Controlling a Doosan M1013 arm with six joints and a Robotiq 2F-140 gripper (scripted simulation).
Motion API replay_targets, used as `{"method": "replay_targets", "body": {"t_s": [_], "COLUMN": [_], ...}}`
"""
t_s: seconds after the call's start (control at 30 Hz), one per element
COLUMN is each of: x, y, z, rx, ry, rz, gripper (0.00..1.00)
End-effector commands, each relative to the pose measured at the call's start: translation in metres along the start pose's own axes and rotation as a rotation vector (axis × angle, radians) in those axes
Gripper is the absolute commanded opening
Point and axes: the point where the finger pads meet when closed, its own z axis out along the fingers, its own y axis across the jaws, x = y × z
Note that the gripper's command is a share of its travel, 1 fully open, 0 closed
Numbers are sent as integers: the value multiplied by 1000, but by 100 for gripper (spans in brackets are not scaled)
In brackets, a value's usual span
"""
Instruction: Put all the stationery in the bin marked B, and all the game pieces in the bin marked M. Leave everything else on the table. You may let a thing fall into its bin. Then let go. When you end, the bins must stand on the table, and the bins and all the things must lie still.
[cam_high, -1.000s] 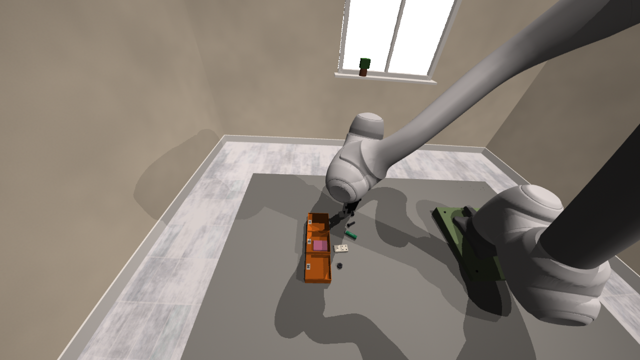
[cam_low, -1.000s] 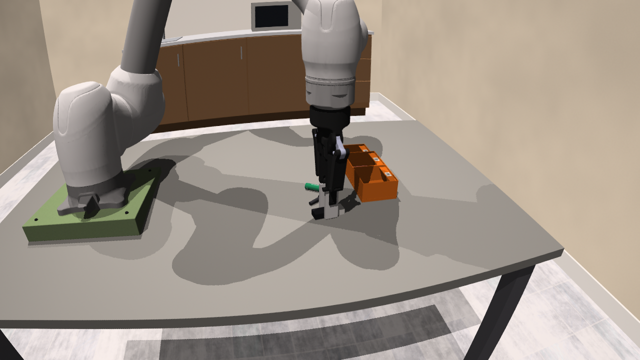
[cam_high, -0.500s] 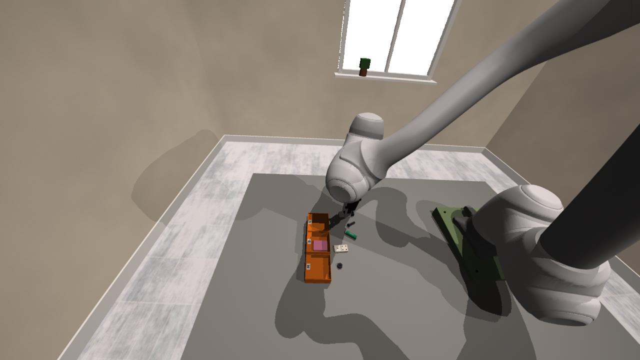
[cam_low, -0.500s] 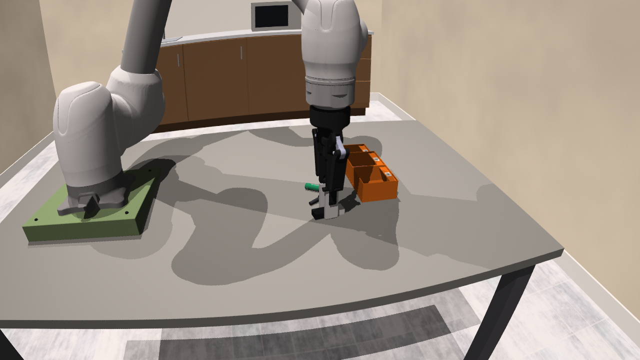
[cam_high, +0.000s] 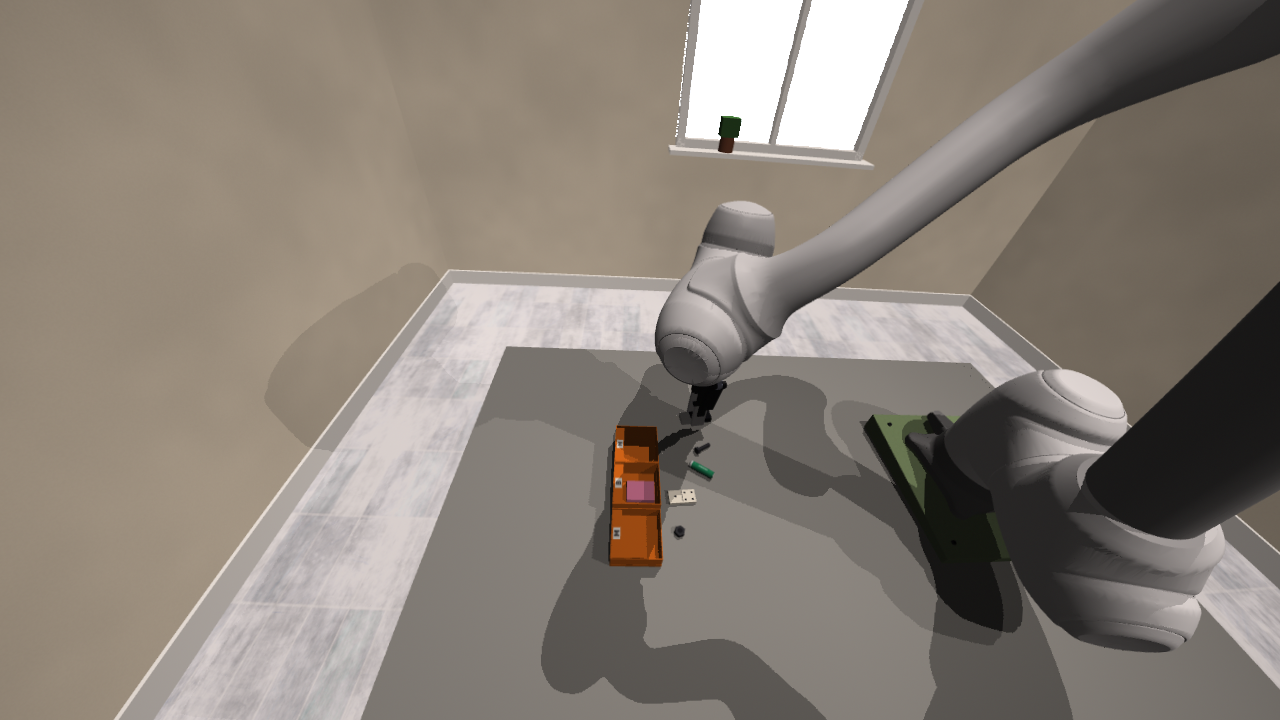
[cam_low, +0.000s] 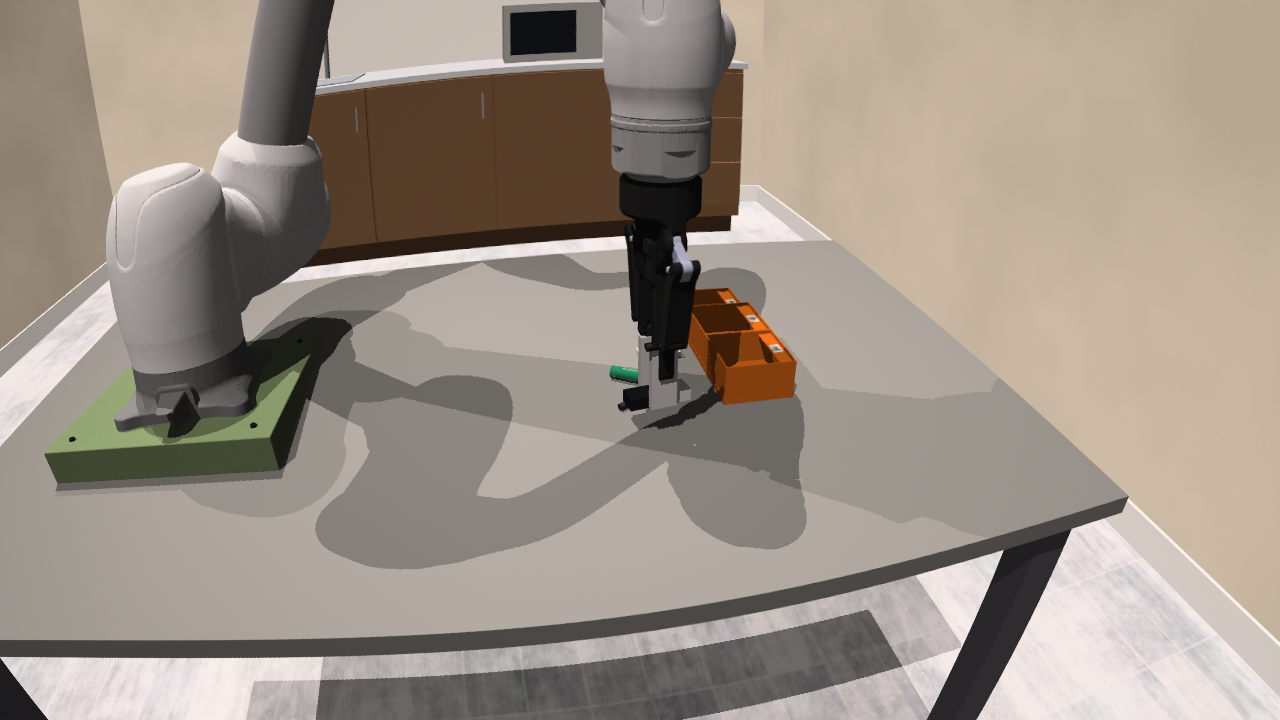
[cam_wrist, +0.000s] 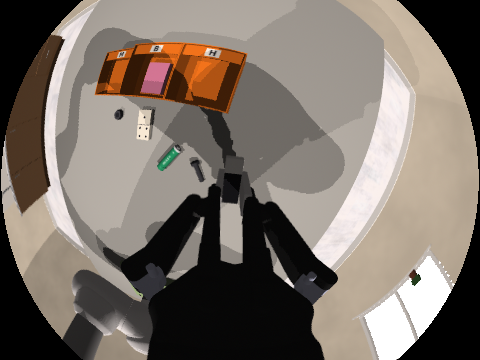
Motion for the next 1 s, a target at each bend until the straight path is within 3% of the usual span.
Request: {"method": "replay_targets", "body": {"t_s": [0.0,0.13,0.83,0.97], "x": [0,0,0,13], "y": [0,0,0,-13], "z": [-12,-25,-32,-32], "rx": [0,0,0,0], "ry": [0,0,0,0], "rz": [0,0,0,0], "gripper": [11,11,11,11]}}
